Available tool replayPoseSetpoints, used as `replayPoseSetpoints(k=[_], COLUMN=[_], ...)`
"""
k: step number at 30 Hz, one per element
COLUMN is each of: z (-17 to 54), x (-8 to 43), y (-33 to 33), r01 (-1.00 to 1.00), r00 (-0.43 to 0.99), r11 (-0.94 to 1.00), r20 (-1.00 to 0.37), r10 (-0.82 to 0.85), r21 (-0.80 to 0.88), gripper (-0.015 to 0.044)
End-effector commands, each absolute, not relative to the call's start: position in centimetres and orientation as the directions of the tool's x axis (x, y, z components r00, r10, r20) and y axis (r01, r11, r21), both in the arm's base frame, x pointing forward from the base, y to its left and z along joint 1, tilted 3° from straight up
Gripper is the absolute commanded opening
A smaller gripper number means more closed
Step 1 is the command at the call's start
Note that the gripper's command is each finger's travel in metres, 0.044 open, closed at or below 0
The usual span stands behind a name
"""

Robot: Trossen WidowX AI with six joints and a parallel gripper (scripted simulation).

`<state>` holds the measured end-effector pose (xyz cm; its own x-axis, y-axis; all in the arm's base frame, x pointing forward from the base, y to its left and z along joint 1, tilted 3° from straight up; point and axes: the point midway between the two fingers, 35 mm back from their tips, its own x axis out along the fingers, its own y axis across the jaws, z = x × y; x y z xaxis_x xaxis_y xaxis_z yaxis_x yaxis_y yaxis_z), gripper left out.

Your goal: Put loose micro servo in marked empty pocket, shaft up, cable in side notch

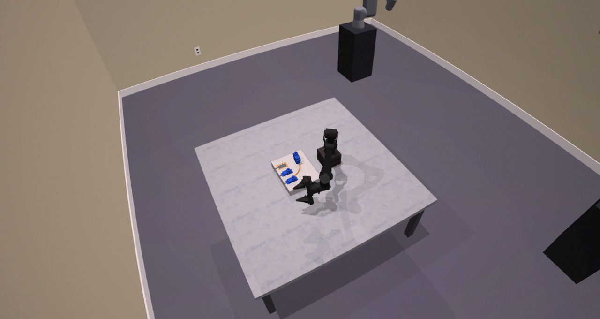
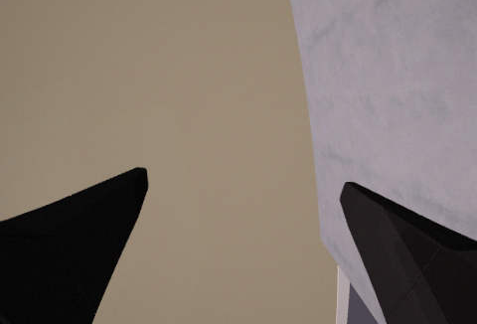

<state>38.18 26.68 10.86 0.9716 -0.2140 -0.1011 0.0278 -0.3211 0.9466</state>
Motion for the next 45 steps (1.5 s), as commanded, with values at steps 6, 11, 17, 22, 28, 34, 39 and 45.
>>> replayPoseSetpoints(k=[6, 11, 17, 22, 28, 34, 39, 45], z=[10.6, 10.4, 10.0, 9.7, 9.3, 8.8, 8.4, 7.9], x=[40.2, 40.7, 41.6, 42.2, 42.8, 43.2, 43.3, 43.2], y=[23.8, 22.6, 20.8, 19.3, 17.3, 15.1, 13.3, 11.1], r01=[0.162, 0.219, 0.3, 0.365, 0.429, 0.472, 0.487, 0.473], r00=[0.959, 0.952, 0.939, 0.925, 0.903, 0.876, 0.85, 0.812], r11=[-0.018, 0.087, 0.26, 0.401, 0.552, 0.679, 0.767, 0.849], r20=[-0.161, -0.193, -0.236, -0.277, -0.329, -0.384, -0.431, -0.489], r10=[-0.232, -0.239, -0.251, -0.262, -0.276, -0.291, -0.304, -0.317], r21=[0.987, 0.972, 0.918, 0.84, 0.715, 0.563, 0.419, 0.235], gripper=[0.044, 0.044, 0.044, 0.044, 0.044, 0.044, 0.044, 0.044])
